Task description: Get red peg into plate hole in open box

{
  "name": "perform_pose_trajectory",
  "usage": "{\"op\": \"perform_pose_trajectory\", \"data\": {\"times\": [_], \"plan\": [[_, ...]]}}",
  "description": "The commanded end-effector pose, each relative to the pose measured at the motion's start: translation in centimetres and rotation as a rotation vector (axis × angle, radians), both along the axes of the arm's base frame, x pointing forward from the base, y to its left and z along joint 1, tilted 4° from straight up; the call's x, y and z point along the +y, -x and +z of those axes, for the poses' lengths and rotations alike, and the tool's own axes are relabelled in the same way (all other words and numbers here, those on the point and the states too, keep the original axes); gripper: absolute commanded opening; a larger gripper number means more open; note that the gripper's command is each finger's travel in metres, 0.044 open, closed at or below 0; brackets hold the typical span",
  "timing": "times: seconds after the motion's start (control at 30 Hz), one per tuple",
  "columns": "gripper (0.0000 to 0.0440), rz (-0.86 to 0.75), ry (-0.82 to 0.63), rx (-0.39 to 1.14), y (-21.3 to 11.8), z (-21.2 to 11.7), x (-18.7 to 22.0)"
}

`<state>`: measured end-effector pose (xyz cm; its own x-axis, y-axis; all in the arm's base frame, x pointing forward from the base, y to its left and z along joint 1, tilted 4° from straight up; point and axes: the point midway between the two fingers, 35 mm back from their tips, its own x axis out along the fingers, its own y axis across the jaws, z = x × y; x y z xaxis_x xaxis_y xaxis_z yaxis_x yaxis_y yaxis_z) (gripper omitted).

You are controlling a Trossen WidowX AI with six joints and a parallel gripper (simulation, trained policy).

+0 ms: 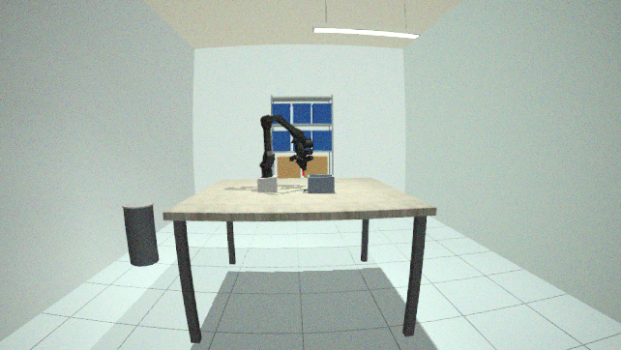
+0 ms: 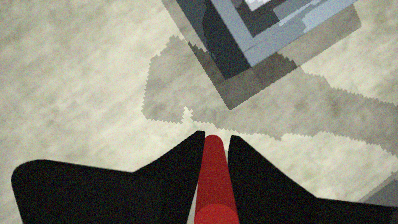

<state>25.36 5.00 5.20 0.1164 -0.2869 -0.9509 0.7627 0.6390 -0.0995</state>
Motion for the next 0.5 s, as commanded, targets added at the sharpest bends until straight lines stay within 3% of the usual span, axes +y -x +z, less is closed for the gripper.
{"op": "perform_pose_trajectory", "data": {"times": [0.0, 0.47], "plan": [[0.0000, 0.005, 0.009, -0.017, -1.1, 1.2, -0.7], [0.0000, -0.042, 0.009, -0.023, -4.3, 3.2, -5.4]]}}
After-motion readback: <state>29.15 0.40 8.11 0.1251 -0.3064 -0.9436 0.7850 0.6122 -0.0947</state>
